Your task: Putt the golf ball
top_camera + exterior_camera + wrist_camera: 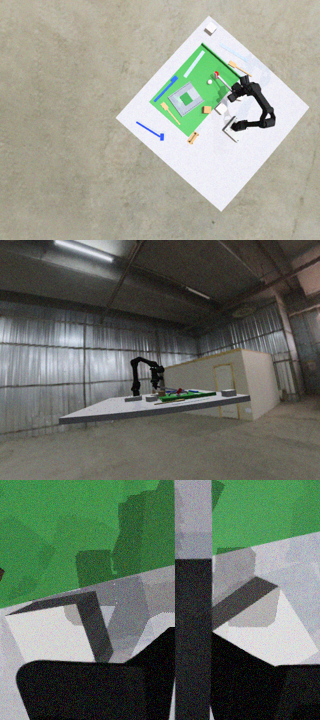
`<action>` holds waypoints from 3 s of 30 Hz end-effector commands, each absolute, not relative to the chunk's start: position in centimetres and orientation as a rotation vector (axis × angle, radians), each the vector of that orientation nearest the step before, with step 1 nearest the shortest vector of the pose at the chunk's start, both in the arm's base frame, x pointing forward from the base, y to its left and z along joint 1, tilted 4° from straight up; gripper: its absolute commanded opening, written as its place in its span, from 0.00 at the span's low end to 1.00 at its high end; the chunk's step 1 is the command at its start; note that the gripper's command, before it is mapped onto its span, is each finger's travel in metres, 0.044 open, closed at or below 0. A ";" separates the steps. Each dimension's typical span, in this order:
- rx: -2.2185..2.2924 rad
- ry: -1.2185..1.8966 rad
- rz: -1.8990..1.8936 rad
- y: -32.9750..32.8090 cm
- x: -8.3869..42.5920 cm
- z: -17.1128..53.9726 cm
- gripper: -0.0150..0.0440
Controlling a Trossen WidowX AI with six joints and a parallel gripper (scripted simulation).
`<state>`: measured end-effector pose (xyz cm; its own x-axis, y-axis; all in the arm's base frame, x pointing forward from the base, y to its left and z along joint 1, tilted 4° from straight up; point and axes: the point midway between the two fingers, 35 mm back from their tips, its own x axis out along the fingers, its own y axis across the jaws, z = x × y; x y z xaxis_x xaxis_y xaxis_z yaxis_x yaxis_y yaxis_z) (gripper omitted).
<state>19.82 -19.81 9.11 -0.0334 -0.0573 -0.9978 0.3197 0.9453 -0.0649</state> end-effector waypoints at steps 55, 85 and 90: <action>0.212 1.576 -0.297 -9.6 23.2 5.9 0.25; 0.212 1.582 -0.292 -9.4 23.4 11.0 0.25; 0.212 1.582 -0.292 -9.4 23.4 11.0 0.25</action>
